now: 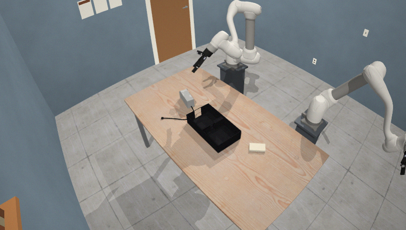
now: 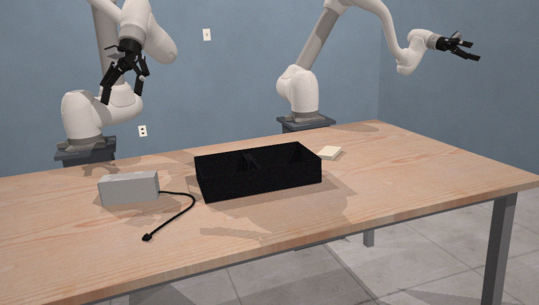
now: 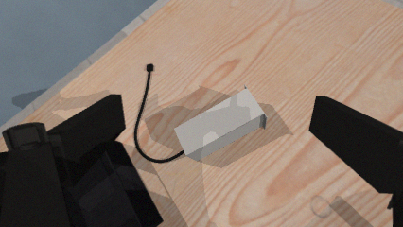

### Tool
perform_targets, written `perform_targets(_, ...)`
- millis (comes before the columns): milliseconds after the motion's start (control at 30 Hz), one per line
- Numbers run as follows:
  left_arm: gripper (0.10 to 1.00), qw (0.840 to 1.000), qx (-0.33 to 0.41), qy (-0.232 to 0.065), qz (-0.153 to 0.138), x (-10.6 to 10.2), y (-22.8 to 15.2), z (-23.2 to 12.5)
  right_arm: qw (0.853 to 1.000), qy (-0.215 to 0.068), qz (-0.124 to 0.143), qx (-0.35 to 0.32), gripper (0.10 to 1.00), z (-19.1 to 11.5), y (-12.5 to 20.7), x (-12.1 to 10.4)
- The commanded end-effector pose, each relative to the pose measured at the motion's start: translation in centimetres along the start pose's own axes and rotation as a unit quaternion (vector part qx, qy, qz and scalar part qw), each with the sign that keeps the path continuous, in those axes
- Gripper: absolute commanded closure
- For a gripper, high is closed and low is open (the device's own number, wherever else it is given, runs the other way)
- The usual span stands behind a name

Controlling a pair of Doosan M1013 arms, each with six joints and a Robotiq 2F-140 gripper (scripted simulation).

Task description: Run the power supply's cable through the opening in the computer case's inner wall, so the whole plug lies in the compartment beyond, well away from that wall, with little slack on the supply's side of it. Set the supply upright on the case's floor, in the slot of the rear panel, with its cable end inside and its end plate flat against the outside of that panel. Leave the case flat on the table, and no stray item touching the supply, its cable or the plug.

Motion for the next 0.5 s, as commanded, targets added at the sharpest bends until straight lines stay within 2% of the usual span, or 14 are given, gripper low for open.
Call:
perform_targets(0,0.098,1.000,0.003,-0.004,-0.001,0.1,0.2,-0.1,1.000,0.000,0.000,0.000,0.098,0.0,0.0,0.0)
perform_targets(467,0.098,0.999,0.026,-0.030,-0.009,0.3,1.4,-1.8,1.000,0.000,0.000,0.000,0.098,0.0,0.0,0.0)
Point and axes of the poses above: on each arm, the point where the finger pads meet when closed, its own x axis back along the fingers, its own y axis across the jaws, z = x × y, the point moved 10 cm from there along x, back along the fingers, and after that the axes turned 13 degrees about -x, right-handed, at the moved point
